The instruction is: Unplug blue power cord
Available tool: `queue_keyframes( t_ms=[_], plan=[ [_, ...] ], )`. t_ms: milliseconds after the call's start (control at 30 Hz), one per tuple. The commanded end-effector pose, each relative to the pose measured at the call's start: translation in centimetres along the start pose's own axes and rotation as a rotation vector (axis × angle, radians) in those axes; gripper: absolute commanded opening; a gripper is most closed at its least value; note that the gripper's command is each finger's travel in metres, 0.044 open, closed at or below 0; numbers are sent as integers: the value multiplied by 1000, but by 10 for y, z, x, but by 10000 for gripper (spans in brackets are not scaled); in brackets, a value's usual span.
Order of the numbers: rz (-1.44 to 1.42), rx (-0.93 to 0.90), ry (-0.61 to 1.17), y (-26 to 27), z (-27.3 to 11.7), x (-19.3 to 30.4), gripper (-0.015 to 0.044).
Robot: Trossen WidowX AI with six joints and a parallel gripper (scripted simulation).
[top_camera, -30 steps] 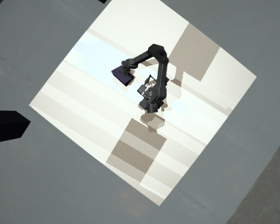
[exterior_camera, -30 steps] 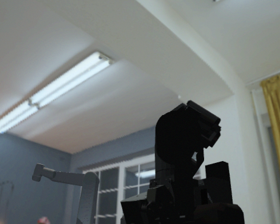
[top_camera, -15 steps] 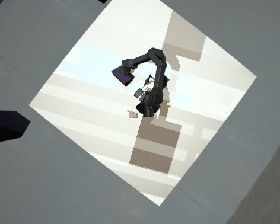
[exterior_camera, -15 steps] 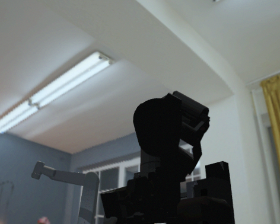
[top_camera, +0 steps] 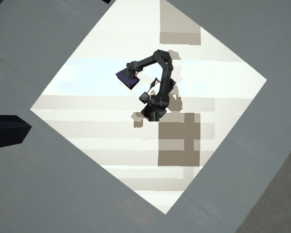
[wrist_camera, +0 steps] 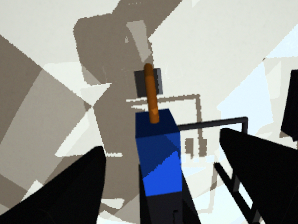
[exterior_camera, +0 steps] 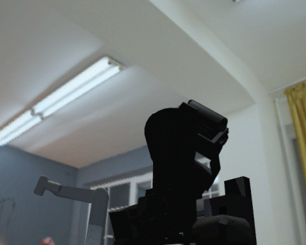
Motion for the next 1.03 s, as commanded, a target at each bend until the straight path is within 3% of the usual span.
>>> queue_keyframes(
  t_ms=[0, 233, 1000],
  plan=[
    [2, -5, -3, -1, -2, -6, 420],
    [1, -4, -7, -14, -13, -57, 440],
    [1, -4, -7, -14, -13, -57, 440]
  ],
)
Point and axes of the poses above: the point midway between the two fingers, 35 mm back from their tips, its own z axis out along the fingers, its own y axis across the jaws, x = y × z, the point moved 8 cm from there along -z, back along the fingers, and after that the axes turned 14 degrees about -z, right-handed, at the moved point
